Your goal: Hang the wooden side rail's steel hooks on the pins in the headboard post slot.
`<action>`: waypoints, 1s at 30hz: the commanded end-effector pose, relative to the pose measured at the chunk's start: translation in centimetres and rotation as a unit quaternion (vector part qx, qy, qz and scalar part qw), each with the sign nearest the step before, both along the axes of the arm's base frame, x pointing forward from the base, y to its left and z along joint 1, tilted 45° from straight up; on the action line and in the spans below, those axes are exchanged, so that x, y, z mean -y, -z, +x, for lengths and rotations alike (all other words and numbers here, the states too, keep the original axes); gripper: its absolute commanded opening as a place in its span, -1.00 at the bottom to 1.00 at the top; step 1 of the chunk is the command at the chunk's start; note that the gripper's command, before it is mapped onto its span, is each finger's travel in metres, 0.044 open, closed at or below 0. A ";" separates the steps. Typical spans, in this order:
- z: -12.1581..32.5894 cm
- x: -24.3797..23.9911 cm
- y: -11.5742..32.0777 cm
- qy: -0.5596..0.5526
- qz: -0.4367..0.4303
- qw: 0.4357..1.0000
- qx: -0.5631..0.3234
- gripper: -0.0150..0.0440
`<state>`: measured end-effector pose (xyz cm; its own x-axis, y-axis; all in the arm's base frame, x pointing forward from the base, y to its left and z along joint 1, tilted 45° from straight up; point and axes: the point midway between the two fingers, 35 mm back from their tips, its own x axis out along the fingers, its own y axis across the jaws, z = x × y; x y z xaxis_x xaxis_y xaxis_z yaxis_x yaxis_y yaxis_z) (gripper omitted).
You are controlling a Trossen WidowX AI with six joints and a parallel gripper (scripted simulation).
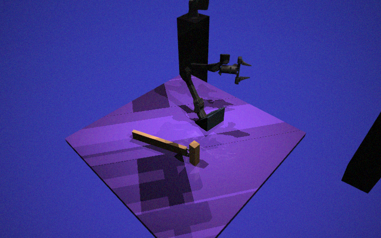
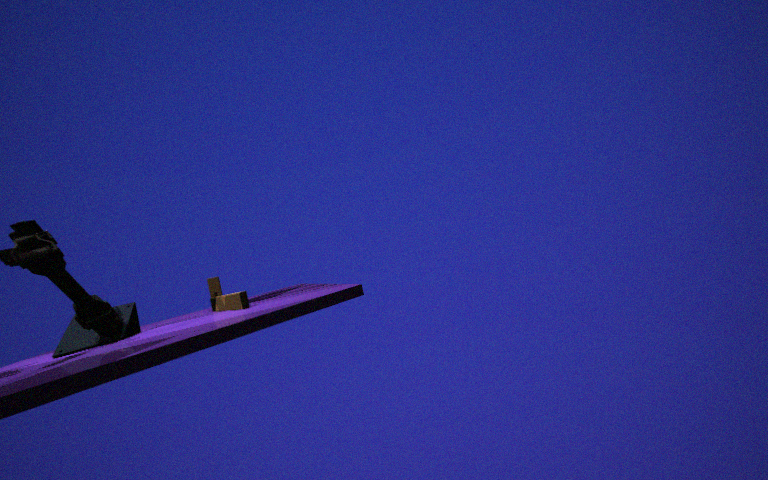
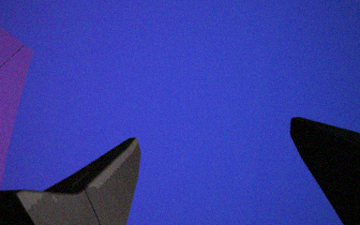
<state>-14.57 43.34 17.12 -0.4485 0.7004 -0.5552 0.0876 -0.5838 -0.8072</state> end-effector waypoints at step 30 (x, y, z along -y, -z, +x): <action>30.6 5.2 17.1 0.552 -0.011 0.829 -0.093 1.00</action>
<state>12.45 41.36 2.57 0.2655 0.7892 -0.5538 -0.5602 -0.3412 -0.7548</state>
